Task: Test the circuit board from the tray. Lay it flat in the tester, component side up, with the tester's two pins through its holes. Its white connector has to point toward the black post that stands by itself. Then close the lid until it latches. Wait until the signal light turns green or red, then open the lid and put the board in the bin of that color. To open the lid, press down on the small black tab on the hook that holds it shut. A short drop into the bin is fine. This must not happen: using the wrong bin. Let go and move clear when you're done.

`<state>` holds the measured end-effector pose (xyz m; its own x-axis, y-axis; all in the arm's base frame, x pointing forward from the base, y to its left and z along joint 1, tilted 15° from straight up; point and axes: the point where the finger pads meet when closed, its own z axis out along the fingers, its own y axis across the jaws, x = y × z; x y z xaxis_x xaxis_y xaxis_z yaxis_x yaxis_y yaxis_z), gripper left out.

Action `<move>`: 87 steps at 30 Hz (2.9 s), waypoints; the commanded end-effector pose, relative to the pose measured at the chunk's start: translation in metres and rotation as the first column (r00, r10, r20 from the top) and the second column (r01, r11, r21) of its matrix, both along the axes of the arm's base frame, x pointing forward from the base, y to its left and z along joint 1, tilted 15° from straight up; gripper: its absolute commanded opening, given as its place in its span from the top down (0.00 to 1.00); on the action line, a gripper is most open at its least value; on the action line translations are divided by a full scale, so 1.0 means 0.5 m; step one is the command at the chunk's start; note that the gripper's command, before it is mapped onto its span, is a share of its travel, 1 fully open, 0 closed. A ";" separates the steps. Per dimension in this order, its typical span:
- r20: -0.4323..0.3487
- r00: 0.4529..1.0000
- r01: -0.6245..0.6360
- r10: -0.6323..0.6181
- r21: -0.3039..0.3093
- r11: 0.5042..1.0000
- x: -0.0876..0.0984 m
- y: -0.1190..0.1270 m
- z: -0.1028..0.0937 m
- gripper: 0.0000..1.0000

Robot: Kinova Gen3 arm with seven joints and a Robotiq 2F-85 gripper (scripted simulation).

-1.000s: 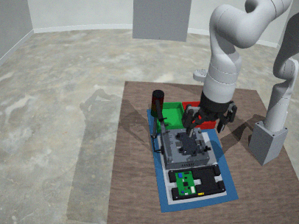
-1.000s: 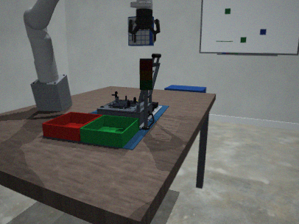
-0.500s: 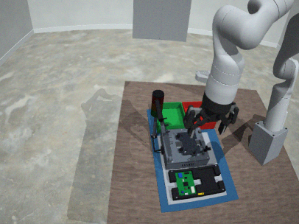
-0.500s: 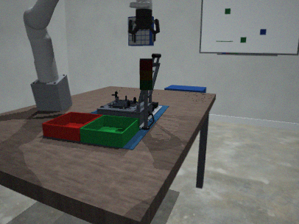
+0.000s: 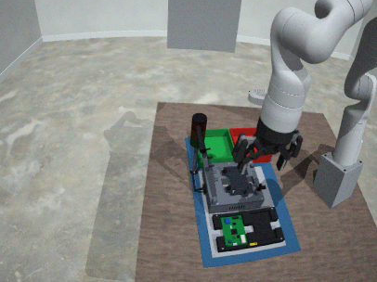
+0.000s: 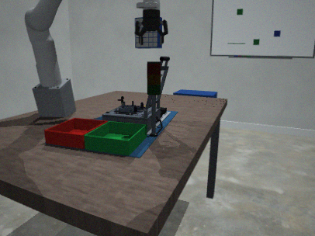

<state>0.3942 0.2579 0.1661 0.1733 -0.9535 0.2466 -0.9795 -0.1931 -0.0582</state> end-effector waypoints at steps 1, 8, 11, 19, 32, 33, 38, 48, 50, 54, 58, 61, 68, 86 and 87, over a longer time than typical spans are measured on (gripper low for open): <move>0.002 1.000 -0.001 0.001 0.001 1.000 -0.001 0.003 0.001 0.00; 0.003 1.000 0.001 -0.001 0.002 1.000 -0.002 0.004 0.001 0.00; 0.004 1.000 0.002 -0.002 0.002 1.000 -0.003 0.005 0.001 0.00; 0.005 1.000 0.003 -0.003 0.002 1.000 -0.003 0.005 0.001 0.00; 0.005 1.000 0.003 -0.003 0.002 1.000 -0.003 0.005 0.001 0.00; 0.005 1.000 0.003 -0.003 0.002 1.000 -0.003 0.005 0.001 0.00; 0.005 1.000 0.003 -0.003 0.002 1.000 -0.003 0.005 0.001 0.00; 0.004 1.000 0.003 -0.003 0.002 1.000 0.000 -0.001 -0.025 0.00; 0.004 1.000 0.003 -0.003 0.002 1.000 0.001 -0.004 -0.038 0.00; 0.004 1.000 0.003 -0.003 0.002 1.000 0.003 -0.008 -0.053 0.00; 0.004 1.000 0.003 -0.003 0.002 1.000 0.007 -0.017 -0.093 0.00; 0.004 1.000 0.003 -0.003 0.002 1.000 0.011 -0.026 -0.129 0.00; 0.004 1.000 0.003 -0.003 0.002 1.000 0.022 -0.050 -0.229 0.00; 0.004 1.000 0.003 -0.003 0.002 1.000 0.046 -0.100 -0.440 0.00; 0.004 1.000 0.003 -0.003 0.002 1.000 0.046 -0.100 -0.440 0.00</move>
